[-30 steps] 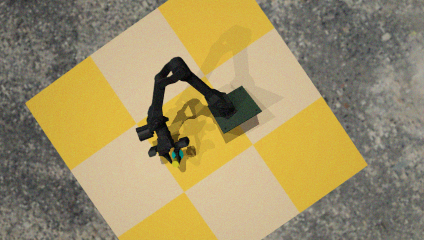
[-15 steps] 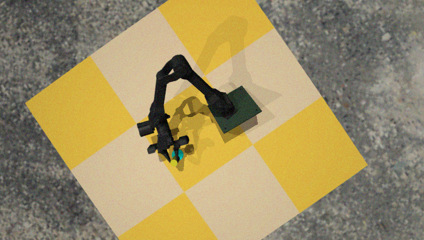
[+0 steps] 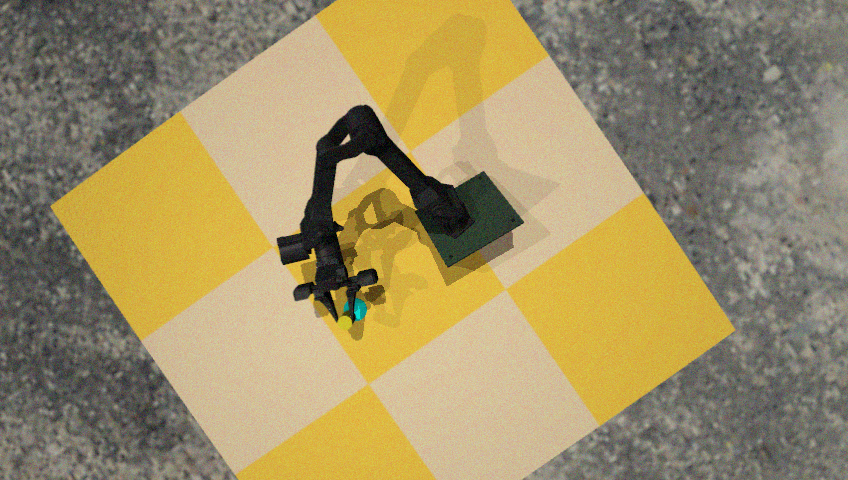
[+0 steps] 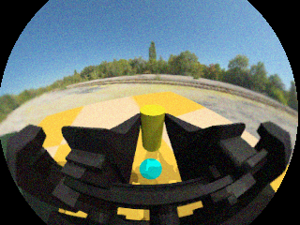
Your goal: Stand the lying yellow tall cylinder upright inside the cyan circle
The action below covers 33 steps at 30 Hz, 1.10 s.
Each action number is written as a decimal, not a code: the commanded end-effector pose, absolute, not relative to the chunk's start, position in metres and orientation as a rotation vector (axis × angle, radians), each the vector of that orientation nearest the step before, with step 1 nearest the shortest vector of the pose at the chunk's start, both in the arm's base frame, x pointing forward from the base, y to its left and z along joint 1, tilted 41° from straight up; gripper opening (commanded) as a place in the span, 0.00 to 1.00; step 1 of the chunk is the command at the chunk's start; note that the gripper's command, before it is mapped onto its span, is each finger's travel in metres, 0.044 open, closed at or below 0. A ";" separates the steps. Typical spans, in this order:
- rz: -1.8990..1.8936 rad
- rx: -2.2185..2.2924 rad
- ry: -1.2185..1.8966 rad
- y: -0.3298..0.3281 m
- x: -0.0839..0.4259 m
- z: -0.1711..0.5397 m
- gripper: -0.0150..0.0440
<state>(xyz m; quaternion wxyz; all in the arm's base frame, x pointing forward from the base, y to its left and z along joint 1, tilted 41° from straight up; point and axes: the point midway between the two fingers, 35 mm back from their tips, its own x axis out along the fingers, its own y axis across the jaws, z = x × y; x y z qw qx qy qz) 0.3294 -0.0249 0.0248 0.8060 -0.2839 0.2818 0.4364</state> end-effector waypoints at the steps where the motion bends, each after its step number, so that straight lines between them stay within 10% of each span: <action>1: 0.937 -0.609 0.579 -0.024 0.327 0.026 0.43; 33: 0.938 -0.612 0.585 -0.071 0.318 -0.026 0.43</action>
